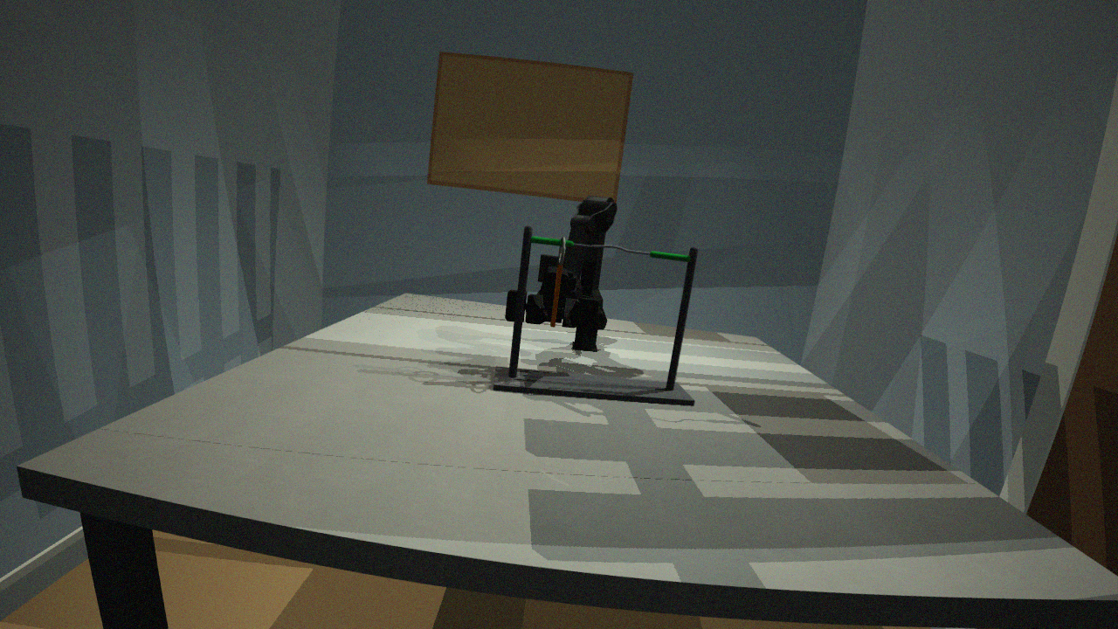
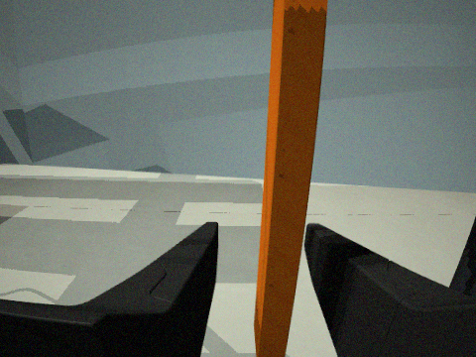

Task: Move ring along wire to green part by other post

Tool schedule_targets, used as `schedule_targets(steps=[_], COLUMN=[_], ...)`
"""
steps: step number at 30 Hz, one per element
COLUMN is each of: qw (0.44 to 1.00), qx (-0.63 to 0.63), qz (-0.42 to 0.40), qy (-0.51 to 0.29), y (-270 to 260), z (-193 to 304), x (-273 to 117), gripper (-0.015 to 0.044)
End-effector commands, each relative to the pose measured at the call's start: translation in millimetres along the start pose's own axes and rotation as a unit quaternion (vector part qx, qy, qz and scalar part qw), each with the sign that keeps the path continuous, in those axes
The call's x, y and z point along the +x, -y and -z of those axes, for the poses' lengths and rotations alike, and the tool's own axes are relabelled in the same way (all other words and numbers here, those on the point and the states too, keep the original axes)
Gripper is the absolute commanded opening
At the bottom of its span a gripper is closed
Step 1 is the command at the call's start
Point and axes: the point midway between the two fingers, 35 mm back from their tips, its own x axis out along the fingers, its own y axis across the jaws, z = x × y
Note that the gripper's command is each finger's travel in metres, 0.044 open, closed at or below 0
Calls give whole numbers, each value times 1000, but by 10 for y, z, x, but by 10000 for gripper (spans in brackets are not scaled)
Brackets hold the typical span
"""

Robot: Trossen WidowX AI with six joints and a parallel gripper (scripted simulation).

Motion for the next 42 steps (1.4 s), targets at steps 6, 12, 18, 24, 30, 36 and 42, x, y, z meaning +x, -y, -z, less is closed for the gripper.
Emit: schedule_targets(steps=[6,12,18,24,30,36,42], qw=[1000,1000,1000,1000,1000,1000,1000], qx=[1,0,0,0,0,0,1], qz=[2,0,0,0,0,1,1], qy=[1,0,0,0,0,1,1], y=[9,2,2,2,3,16,28], z=[-8,-3,-3,-3,-6,-77,-160], x=[7,4,4,4,5,7,6], gripper=[160,134,15,-142,-150,-150,-150])
